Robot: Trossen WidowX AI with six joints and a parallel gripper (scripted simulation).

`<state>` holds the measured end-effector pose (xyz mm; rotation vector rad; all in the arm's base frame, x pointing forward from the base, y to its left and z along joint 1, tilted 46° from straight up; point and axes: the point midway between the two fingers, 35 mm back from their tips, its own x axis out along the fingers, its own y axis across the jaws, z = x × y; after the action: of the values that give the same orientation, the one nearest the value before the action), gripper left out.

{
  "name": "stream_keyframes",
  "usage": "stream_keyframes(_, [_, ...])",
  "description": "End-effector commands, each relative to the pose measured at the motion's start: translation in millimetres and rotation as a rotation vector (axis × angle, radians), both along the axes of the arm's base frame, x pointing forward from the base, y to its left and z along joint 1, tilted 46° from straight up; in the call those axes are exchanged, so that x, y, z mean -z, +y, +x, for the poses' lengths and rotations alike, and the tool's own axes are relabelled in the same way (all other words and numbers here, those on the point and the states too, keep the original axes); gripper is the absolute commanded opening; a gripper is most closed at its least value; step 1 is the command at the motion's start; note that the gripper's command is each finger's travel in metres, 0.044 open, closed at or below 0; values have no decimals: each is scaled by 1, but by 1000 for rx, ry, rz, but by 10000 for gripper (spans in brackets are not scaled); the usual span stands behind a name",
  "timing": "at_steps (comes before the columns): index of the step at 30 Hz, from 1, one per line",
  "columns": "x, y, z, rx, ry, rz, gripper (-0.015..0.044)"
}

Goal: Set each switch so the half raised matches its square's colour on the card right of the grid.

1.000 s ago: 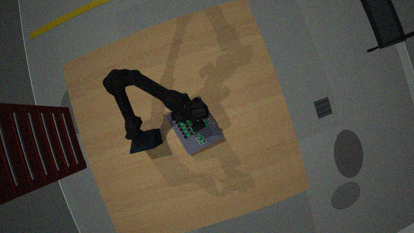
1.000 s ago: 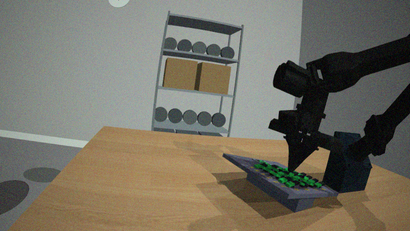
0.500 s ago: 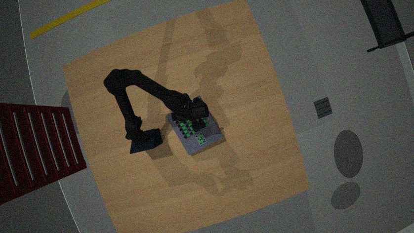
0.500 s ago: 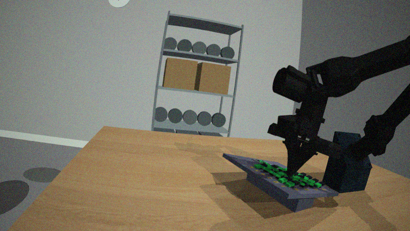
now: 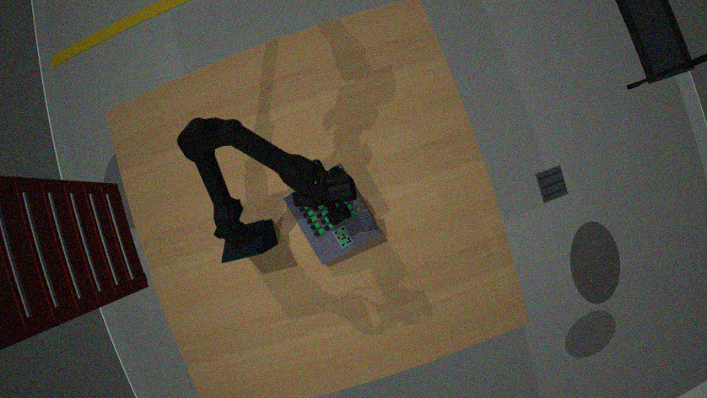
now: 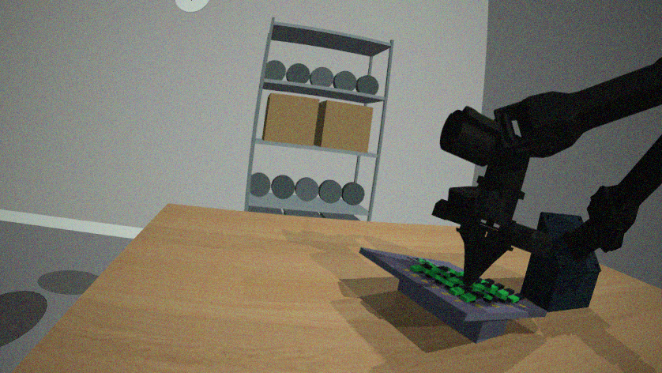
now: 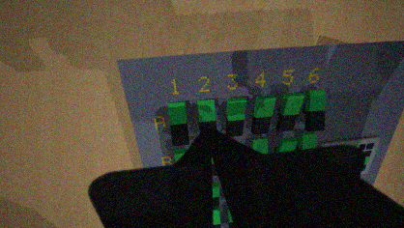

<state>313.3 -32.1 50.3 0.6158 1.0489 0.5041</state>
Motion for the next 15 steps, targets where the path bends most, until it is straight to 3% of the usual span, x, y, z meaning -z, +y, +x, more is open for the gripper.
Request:
stream_keyframes(1, [2,0,-1,4,8,5,0])
stream_keyframes(15, [2,1,0,4,8,5,0])
